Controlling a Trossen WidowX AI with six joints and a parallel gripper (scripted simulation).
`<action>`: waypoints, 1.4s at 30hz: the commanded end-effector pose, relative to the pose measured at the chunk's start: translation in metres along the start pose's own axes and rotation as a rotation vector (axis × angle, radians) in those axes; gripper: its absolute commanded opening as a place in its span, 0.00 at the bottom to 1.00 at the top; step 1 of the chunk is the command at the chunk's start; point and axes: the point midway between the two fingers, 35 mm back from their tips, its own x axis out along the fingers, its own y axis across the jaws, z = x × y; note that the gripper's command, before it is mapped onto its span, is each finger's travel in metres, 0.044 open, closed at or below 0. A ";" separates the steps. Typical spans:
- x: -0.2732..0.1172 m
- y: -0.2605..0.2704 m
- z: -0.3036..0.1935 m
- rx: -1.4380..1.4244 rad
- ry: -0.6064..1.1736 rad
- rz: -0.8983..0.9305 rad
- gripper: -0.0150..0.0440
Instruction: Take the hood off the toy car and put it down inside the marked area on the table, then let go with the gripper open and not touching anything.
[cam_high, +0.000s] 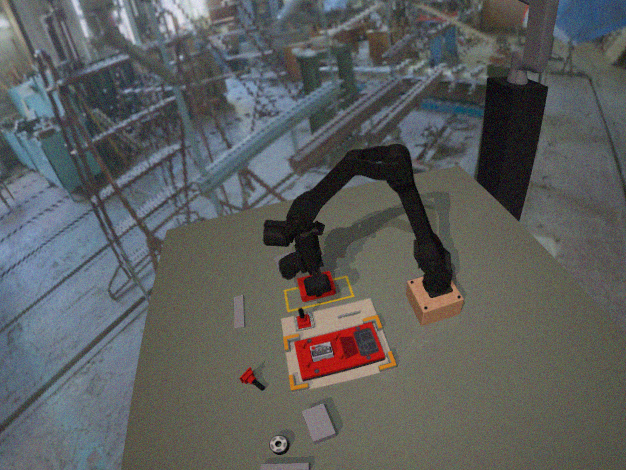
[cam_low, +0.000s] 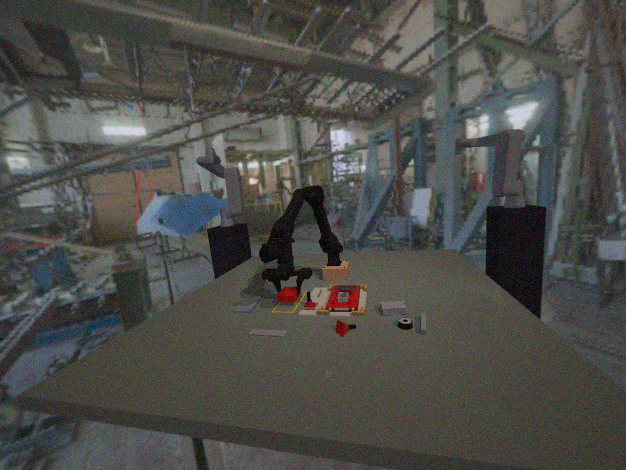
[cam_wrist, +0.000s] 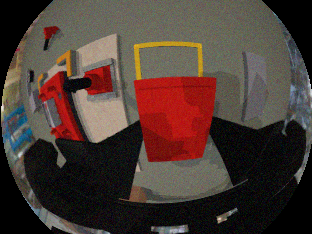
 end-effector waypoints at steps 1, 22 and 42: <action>0.003 0.001 -0.001 -0.005 0.001 0.004 0.25; 0.013 0.001 -0.001 -0.005 0.001 0.004 0.25; 0.017 0.000 0.000 0.000 0.000 0.000 0.61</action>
